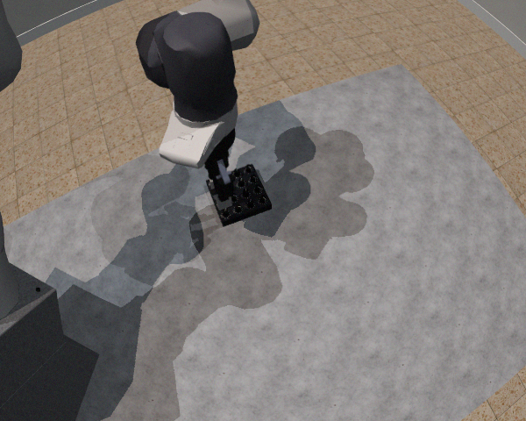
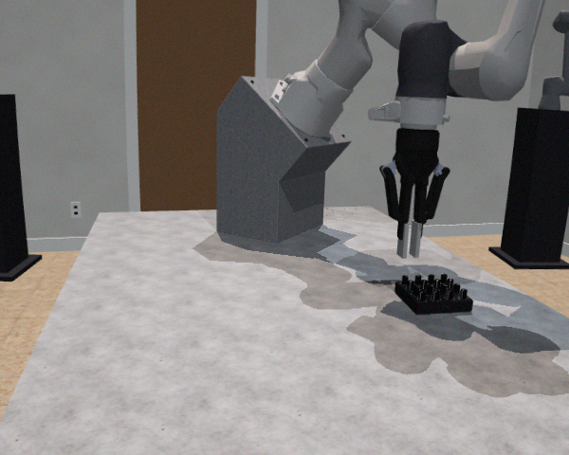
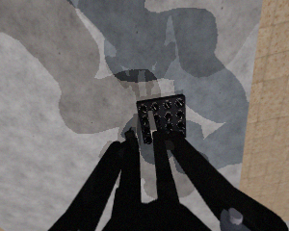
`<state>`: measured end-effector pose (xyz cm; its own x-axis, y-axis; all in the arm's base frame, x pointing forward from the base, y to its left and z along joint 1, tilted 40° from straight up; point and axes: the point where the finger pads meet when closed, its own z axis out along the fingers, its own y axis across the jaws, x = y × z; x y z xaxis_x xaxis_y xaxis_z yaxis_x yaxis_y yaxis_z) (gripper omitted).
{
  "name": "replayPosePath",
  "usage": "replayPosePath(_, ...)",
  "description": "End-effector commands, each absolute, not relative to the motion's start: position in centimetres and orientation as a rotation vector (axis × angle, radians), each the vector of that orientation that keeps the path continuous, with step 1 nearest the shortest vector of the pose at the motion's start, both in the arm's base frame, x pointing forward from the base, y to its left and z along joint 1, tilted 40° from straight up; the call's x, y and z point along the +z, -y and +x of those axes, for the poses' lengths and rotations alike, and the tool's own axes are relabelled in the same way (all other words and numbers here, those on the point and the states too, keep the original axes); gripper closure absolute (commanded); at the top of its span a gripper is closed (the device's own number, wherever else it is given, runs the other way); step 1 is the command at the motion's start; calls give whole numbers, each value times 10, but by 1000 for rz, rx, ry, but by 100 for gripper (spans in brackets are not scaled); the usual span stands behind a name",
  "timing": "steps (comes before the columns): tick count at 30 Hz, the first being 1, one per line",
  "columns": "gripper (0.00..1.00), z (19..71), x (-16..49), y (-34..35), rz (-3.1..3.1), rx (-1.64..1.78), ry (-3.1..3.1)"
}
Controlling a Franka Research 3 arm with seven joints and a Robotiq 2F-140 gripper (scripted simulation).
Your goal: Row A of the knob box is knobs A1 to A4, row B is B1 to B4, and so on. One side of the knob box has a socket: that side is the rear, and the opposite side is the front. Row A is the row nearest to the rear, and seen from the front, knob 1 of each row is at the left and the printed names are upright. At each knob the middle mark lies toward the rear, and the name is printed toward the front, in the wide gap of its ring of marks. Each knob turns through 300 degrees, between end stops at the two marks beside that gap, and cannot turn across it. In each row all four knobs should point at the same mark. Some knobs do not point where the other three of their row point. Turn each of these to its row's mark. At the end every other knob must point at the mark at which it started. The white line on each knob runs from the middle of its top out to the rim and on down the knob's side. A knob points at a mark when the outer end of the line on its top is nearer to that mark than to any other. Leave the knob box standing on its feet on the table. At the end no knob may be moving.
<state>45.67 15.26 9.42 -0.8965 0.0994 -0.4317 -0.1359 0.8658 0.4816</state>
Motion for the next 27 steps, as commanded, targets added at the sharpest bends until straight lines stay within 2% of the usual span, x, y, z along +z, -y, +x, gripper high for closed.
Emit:
replayPosePath(1,88,459,91,-154,-41,701,-2583)
replayPosePath(27,88,470,72,-166,-41,701,-2583)
